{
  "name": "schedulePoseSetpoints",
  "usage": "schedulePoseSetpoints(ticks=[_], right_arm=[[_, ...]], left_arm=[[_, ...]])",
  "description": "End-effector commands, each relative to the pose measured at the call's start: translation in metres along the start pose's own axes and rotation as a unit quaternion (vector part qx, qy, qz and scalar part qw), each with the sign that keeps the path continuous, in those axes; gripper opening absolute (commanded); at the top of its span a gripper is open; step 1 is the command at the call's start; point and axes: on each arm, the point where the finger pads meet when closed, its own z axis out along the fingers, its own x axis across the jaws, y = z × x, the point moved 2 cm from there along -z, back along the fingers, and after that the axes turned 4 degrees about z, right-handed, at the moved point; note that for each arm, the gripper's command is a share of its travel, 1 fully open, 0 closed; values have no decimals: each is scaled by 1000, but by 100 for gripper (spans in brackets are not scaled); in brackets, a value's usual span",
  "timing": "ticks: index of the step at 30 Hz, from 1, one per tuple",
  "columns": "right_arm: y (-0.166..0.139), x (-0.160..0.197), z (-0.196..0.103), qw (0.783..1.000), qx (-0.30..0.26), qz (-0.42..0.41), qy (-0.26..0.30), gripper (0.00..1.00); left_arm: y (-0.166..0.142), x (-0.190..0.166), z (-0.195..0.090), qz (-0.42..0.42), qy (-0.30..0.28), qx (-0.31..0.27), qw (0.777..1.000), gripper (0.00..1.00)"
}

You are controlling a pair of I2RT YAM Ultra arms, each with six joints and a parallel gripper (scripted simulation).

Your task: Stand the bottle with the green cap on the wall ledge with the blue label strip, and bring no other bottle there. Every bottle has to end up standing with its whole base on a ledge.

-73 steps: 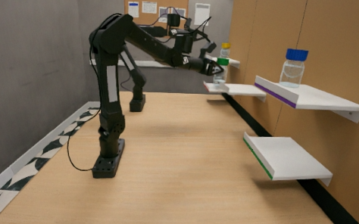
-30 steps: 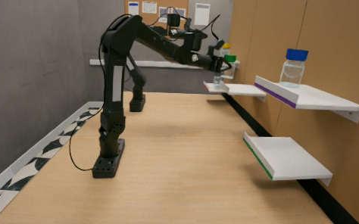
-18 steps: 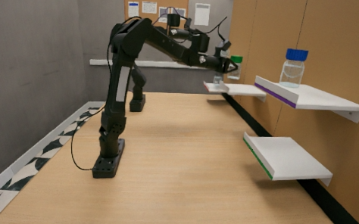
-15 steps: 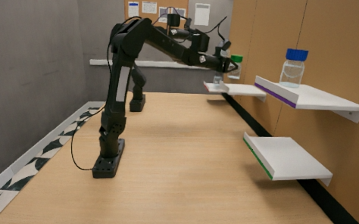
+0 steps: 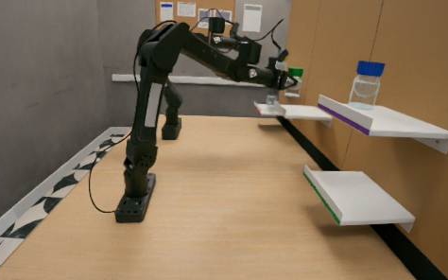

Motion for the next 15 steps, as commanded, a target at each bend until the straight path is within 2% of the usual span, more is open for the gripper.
schedulePoseSetpoints(ticks=[1,6,9,11,15], right_arm=[[32,0,0,998,-53,15,5,51],[11,-2,4,998,-58,16,6,51],[-5,-5,5,1000,-29,9,-1,51],[7,-5,3,999,-47,16,1,51],[1,-4,4,998,-53,14,5,51]], left_arm=[[15,3,-8,-3,2,-27,1000,100],[15,3,-8,-3,2,-27,1000,100],[15,3,-8,-3,2,-27,1000,100],[15,3,-8,-3,2,-27,1000,100],[15,3,-8,-3,2,-27,1000,100]])
